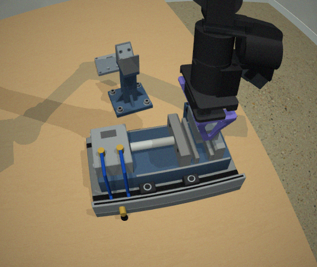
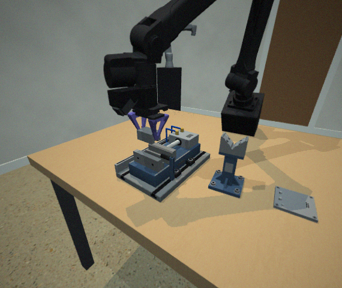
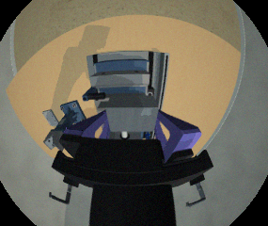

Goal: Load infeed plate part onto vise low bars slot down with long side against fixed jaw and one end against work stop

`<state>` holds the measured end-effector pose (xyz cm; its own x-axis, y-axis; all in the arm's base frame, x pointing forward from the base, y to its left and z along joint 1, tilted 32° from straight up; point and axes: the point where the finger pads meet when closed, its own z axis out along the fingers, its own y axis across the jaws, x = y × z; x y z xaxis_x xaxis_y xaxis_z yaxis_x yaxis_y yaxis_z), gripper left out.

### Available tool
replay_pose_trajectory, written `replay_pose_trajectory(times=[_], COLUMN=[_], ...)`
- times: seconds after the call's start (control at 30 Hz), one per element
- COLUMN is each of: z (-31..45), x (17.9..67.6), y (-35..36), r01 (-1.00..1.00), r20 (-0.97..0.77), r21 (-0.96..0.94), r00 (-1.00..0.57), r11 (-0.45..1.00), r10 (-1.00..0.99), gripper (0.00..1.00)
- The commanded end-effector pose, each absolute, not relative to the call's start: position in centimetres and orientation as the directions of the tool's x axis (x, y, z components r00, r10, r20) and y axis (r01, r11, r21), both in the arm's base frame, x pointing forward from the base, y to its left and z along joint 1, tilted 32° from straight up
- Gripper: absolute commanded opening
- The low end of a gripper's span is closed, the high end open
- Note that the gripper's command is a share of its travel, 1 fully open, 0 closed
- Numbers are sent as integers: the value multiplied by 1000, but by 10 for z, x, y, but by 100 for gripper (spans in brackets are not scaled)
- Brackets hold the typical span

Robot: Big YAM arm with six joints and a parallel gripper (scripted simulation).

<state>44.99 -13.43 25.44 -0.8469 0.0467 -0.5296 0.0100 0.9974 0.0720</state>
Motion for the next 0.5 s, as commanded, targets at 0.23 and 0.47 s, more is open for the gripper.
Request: replay_pose_trajectory(times=[0.23, 0.47], z=[257, 257], x=[458, 458], y=[-128, -128], r01=[-2, -3], r20=[-542, -541], r21=[67, 67], r00=[-840, -840], r11=[998, 998], r10=[35, 34], gripper=[0, 0])
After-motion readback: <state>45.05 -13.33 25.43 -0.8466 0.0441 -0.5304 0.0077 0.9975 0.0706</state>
